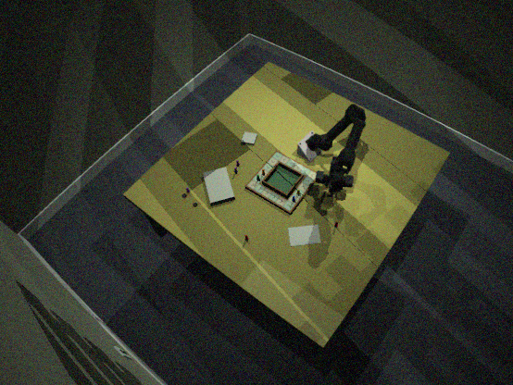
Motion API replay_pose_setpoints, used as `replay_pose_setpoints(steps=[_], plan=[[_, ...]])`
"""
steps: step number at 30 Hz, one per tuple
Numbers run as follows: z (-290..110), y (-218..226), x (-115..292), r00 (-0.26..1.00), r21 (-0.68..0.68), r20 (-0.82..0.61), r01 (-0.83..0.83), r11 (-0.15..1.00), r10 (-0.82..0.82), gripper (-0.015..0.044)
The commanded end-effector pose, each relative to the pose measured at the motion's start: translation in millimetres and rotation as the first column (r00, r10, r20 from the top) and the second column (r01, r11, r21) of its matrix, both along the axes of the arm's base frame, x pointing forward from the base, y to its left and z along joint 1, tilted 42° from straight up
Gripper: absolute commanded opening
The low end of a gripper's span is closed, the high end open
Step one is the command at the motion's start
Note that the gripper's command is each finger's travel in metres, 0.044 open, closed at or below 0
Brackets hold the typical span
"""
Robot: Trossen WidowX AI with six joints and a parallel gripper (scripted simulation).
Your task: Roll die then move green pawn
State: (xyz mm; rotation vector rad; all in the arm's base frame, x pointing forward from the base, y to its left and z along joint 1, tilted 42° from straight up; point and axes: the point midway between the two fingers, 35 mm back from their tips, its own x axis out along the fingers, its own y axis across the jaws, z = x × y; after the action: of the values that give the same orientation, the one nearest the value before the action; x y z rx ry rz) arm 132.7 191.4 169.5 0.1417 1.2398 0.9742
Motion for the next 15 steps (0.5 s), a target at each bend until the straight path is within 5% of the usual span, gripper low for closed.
replay_pose_setpoints(steps=[1, 4, 13, 15], plan=[[-5.1, 0.7, -0.2, 1.0, -0.008, -0.009, 0.005, 1.0, -0.005, 0.0222], [-5.1, 0.7, -0.2, 1.0, -0.008, -0.009, 0.005, 1.0, -0.005, 0.0144], [-5.1, 0.7, -0.2, 1.0, -0.008, -0.009, 0.005, 1.0, -0.005, 0.0084], [-4.6, 0.2, 0.1, 1.0, -0.009, -0.009, 0.006, 1.0, -0.006, 0.0031]])
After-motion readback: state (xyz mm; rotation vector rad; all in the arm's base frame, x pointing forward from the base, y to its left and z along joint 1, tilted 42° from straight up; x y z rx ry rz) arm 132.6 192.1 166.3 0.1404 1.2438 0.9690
